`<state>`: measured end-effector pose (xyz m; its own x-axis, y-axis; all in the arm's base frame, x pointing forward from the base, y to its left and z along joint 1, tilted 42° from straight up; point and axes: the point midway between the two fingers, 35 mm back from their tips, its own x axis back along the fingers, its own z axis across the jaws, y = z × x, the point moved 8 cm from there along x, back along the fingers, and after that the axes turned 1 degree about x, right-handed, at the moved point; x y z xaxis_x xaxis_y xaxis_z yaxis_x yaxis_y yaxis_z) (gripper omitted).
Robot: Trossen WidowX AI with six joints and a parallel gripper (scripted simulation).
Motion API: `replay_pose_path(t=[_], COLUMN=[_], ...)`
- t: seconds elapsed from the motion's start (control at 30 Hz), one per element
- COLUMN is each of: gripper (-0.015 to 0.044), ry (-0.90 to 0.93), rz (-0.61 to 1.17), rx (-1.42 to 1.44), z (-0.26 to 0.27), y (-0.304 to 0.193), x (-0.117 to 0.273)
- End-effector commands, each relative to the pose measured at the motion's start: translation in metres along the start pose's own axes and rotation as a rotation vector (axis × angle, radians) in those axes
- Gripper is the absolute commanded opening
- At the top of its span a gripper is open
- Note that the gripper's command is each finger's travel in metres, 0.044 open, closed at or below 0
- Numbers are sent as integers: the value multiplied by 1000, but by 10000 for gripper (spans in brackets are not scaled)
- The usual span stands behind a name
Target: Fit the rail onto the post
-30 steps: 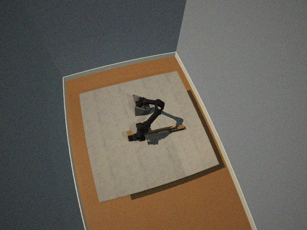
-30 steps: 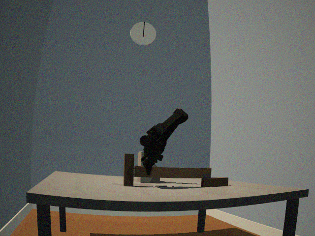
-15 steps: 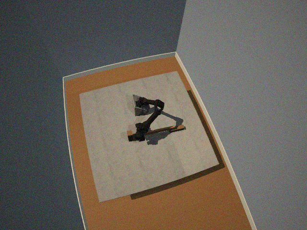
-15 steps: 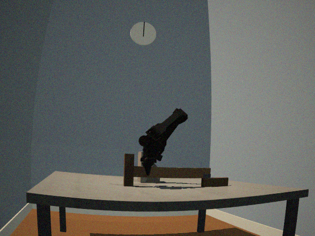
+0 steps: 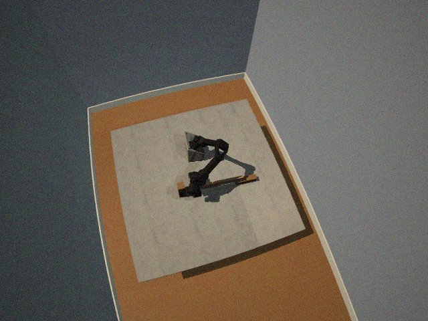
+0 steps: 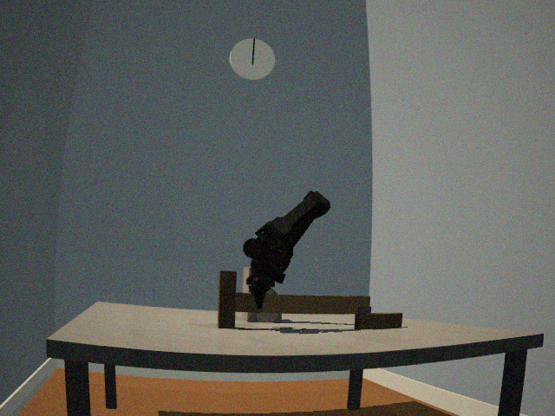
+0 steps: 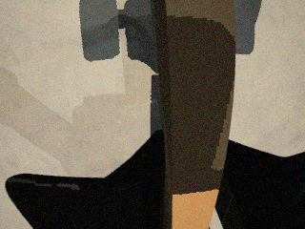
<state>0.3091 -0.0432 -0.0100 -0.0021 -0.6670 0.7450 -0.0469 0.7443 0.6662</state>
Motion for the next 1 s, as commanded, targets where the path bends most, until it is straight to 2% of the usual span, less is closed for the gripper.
replay_pose_path(t=[0.0, 0.4, 0.6, 0.73, 0.97], gripper=[131, 440, 440, 440, 440], ry=[-1, -1, -1, -7, -7], rz=[0, 0, 1, 4, 4], rx=[0, 0, 0, 0, 0], z=[0, 0, 0, 0, 0], y=[0, 0, 2, 29, 31], x=[0, 0, 2, 28, 30])
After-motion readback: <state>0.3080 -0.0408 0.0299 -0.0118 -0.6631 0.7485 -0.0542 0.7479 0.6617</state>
